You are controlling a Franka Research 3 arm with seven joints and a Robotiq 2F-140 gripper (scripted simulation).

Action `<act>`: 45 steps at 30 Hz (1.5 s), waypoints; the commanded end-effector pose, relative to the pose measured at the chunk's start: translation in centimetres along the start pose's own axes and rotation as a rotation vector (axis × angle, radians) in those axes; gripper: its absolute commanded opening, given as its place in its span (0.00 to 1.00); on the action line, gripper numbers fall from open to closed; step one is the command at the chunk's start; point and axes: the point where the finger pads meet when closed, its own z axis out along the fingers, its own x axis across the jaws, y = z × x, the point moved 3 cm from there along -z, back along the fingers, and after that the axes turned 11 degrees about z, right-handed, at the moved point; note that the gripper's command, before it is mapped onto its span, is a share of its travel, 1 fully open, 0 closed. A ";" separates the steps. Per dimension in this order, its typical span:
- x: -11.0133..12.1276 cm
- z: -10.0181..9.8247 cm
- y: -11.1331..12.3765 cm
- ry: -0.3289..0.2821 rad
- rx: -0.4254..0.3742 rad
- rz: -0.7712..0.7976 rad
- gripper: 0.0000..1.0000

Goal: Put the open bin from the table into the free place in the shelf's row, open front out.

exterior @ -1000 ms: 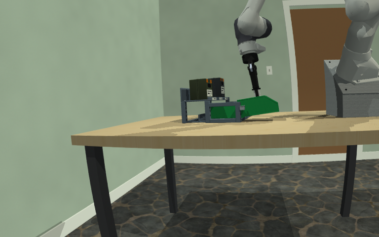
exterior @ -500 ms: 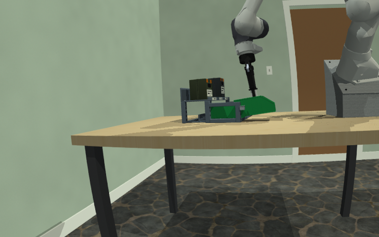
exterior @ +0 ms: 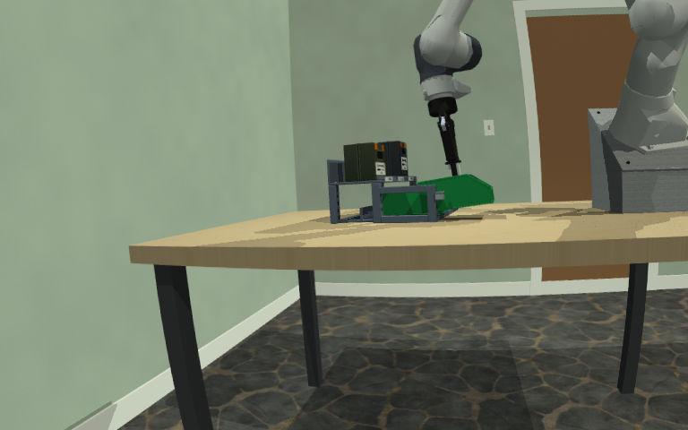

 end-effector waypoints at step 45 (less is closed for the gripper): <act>0.7 -0.4 3.7 -0.001 0.006 0.011 0.00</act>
